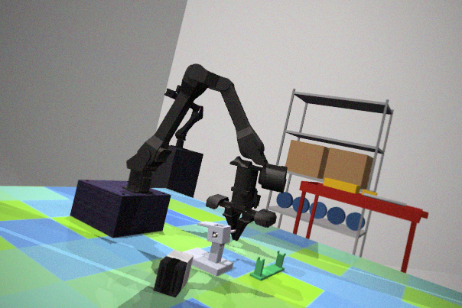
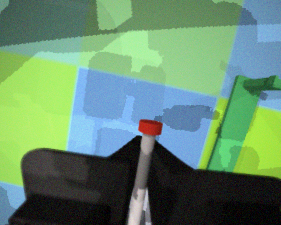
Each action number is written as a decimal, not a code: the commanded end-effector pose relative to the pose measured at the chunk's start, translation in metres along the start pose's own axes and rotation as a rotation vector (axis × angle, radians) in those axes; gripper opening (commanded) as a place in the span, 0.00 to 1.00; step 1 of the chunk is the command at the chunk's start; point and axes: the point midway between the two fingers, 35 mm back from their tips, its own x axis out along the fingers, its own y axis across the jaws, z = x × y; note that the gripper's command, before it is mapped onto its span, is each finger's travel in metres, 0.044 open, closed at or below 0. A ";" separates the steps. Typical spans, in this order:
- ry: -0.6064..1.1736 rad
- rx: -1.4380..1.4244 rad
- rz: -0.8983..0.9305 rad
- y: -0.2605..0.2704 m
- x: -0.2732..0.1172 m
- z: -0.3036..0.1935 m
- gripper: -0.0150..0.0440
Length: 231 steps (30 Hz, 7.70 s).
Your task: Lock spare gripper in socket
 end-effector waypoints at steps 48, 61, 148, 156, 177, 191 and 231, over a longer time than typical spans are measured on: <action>-0.016 -0.006 0.005 -0.001 -0.001 0.034 0.25; -0.014 -0.005 0.008 -0.002 0.000 0.043 0.25; -0.001 0.032 0.051 -0.042 -0.031 0.090 0.25; -0.003 0.051 0.046 -0.065 -0.033 0.098 0.25; -0.007 0.096 0.035 -0.116 -0.032 0.113 0.25; -0.006 0.096 0.038 -0.117 -0.014 0.111 0.25; -0.007 0.094 0.036 -0.117 0.038 0.104 0.25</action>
